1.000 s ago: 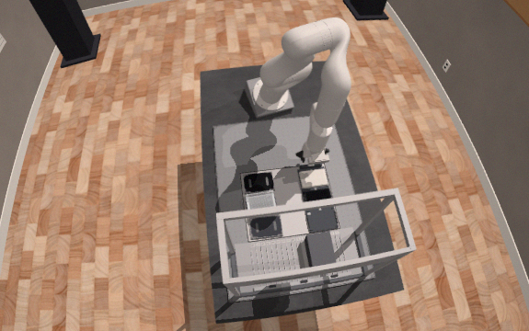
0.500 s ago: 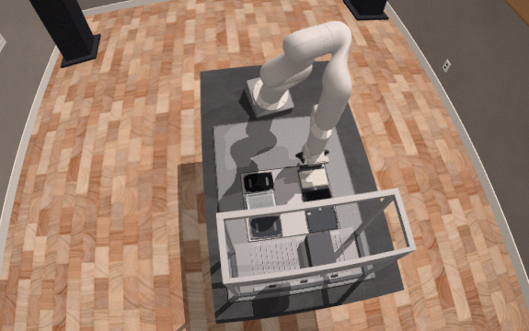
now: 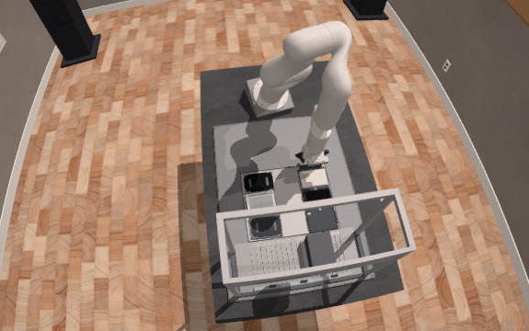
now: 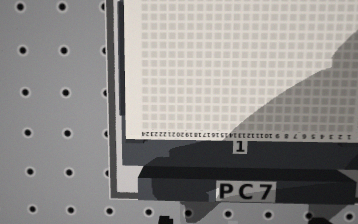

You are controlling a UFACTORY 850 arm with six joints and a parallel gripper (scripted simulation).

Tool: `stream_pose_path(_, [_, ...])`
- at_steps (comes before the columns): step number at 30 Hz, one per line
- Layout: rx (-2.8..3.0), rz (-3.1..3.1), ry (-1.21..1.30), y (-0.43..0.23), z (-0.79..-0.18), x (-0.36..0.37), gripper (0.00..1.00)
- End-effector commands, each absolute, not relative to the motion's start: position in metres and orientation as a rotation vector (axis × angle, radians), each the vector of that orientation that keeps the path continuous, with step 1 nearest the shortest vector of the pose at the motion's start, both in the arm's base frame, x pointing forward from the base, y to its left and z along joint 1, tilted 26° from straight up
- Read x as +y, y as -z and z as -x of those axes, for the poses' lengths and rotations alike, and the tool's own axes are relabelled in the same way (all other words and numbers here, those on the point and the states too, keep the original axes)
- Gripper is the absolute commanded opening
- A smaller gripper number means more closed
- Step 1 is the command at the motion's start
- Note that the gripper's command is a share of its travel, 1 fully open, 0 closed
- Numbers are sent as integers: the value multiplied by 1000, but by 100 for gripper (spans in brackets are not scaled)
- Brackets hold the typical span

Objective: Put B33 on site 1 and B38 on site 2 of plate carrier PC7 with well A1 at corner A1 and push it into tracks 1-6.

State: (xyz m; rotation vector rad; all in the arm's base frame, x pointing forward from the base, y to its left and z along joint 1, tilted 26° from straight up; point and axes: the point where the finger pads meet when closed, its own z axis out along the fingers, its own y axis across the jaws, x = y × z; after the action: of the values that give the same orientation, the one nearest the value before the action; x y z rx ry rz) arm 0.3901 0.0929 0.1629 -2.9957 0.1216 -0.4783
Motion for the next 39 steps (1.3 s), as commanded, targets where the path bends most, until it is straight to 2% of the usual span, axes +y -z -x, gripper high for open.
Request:
stream_pose_path(1, [140,2993,689,-163,-390,93,82])
stream_pose_path(39, [140,2992,689,-157,-393,93,82])
